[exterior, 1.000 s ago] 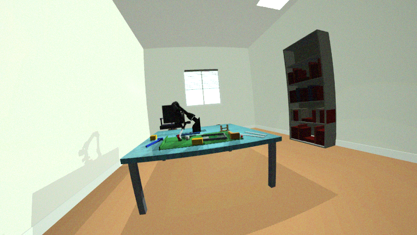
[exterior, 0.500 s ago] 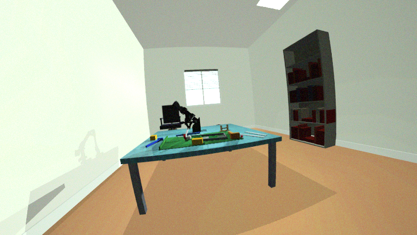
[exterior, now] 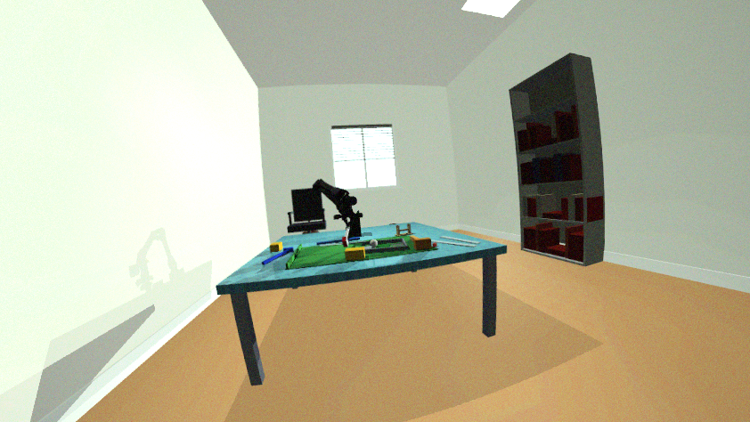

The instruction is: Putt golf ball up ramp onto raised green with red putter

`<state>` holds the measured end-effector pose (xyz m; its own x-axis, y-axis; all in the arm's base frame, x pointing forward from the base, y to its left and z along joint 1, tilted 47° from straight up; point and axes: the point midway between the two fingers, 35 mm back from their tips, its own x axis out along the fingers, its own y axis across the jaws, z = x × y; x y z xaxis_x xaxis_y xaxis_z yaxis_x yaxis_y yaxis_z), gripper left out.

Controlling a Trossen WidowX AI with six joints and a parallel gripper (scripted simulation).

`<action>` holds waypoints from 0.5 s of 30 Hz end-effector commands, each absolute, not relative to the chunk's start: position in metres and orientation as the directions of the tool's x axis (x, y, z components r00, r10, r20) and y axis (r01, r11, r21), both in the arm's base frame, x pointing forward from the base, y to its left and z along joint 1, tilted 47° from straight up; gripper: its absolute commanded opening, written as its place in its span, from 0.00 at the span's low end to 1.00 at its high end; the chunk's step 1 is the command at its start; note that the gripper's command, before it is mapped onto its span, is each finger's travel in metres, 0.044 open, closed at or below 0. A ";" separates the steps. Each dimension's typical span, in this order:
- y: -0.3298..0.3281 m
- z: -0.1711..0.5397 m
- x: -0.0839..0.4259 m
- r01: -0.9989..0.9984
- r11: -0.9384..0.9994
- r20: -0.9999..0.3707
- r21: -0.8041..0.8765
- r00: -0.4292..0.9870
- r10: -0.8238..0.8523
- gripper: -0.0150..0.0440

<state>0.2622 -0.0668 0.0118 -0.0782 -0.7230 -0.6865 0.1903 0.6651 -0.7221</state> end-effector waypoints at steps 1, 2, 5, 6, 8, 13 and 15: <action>-0.047 0.029 0.267 0.199 0.668 -0.690 -0.717 -0.066 -0.721 0.25; -0.043 0.034 0.267 0.199 0.668 -0.690 -0.717 -0.066 -0.721 0.25; -0.036 0.041 0.267 0.200 0.667 -0.689 -0.718 -0.067 -0.722 0.25; -0.036 0.041 0.267 0.200 0.667 -0.689 -0.718 -0.067 -0.722 0.25; -0.041 0.033 0.266 0.185 0.666 -0.686 -0.723 -0.072 -0.724 0.25; -0.041 0.033 0.266 0.185 0.666 -0.686 -0.723 -0.072 -0.724 0.25; -0.041 0.033 0.266 0.185 0.666 -0.686 -0.723 -0.072 -0.724 0.25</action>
<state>0.2654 -0.0415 0.0335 -0.0752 -0.7238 -0.6859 0.1901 0.6649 -0.7224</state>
